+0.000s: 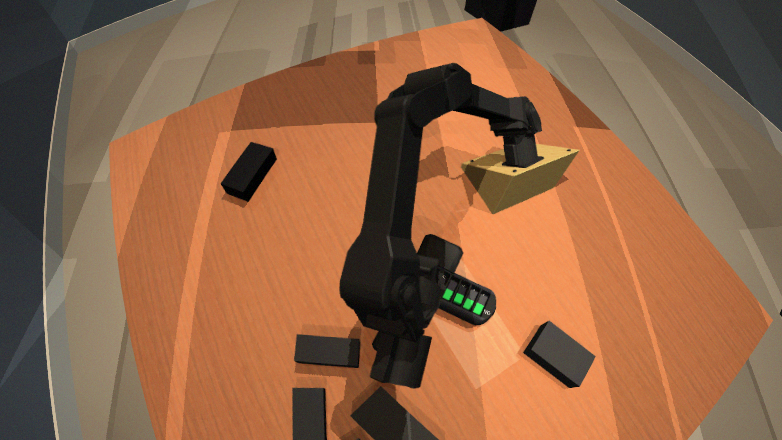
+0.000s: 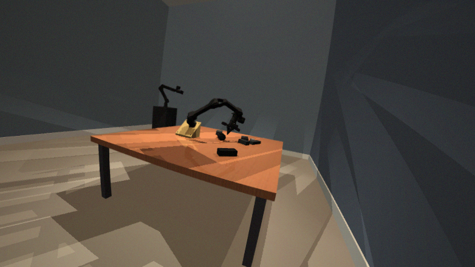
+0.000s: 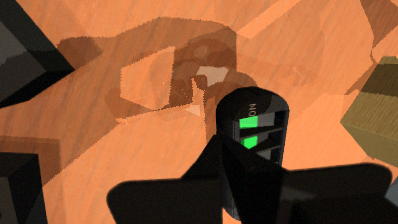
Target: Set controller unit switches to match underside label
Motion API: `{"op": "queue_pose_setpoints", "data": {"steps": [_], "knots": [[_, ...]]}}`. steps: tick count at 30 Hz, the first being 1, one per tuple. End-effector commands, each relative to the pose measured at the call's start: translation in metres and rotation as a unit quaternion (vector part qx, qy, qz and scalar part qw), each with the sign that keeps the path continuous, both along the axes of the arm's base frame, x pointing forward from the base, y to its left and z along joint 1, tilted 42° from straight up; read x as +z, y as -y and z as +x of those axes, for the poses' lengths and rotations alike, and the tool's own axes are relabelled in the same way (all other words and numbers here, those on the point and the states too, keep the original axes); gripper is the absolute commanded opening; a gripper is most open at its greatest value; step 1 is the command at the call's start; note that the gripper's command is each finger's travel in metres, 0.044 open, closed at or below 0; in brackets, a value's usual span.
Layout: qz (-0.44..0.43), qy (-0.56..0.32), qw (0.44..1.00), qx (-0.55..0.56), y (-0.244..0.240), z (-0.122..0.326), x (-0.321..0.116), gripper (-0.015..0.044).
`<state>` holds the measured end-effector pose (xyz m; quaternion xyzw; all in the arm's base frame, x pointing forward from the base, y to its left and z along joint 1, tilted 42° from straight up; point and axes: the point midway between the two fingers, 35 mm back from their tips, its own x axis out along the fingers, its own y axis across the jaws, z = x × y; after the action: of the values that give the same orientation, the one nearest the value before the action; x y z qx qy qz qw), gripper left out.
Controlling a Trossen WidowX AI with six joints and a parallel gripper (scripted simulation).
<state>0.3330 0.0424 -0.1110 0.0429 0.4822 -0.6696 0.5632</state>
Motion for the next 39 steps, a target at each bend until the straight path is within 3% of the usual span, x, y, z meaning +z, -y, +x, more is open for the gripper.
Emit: {"op": "queue_pose_setpoints", "data": {"steps": [1, 39], "knots": [[-0.001, 0.006, 1.0, 0.0, 0.002, 0.002, -0.004, 0.0], [-0.002, 0.006, 1.0, 0.0, 0.033, -0.004, -0.037, 0.0]]}}
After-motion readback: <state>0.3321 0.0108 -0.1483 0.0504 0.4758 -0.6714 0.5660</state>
